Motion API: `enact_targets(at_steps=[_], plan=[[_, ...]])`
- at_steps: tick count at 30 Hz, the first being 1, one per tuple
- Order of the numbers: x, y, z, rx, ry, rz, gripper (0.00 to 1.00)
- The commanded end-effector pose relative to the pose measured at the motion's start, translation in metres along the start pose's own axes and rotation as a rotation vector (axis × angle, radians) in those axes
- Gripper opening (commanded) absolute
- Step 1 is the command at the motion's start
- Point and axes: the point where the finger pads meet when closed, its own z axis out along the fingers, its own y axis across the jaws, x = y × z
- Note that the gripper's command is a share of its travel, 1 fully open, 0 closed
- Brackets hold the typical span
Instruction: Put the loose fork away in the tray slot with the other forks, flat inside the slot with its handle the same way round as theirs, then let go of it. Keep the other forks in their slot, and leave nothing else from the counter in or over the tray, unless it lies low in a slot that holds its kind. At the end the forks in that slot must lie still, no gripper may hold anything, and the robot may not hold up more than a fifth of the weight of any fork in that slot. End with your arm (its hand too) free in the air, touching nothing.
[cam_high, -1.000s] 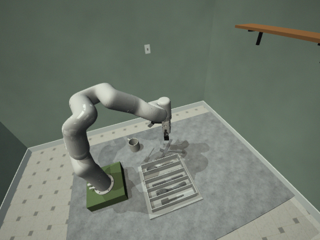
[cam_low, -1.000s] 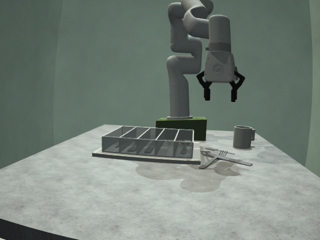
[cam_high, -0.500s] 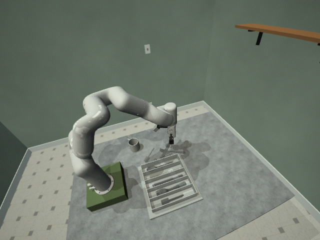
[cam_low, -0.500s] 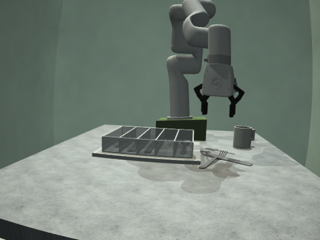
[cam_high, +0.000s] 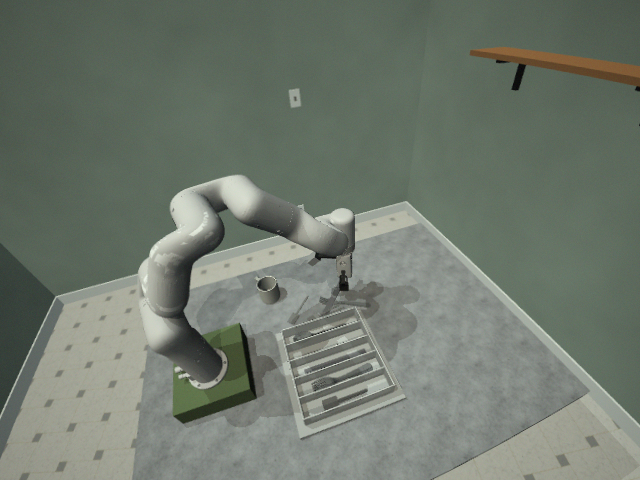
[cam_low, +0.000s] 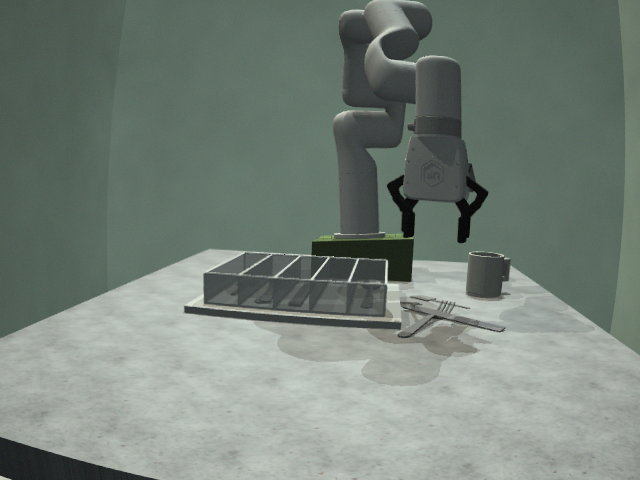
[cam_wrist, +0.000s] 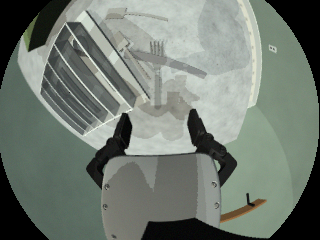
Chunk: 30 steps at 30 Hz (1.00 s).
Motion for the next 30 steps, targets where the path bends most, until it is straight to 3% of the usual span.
enact_targets(at_steps=[1, 2, 3, 30], plan=[[-0.0056, -0.0029, 0.0472, 0.0, 0.0, 0.052, 1.0], [-0.0056, -0.003, 0.048, 0.0, 0.0, 0.053, 1.0], [-0.0056, -0.003, 0.048, 0.0, 0.0, 0.053, 0.3], [-0.0056, -0.003, 0.048, 0.0, 0.0, 0.053, 0.3]])
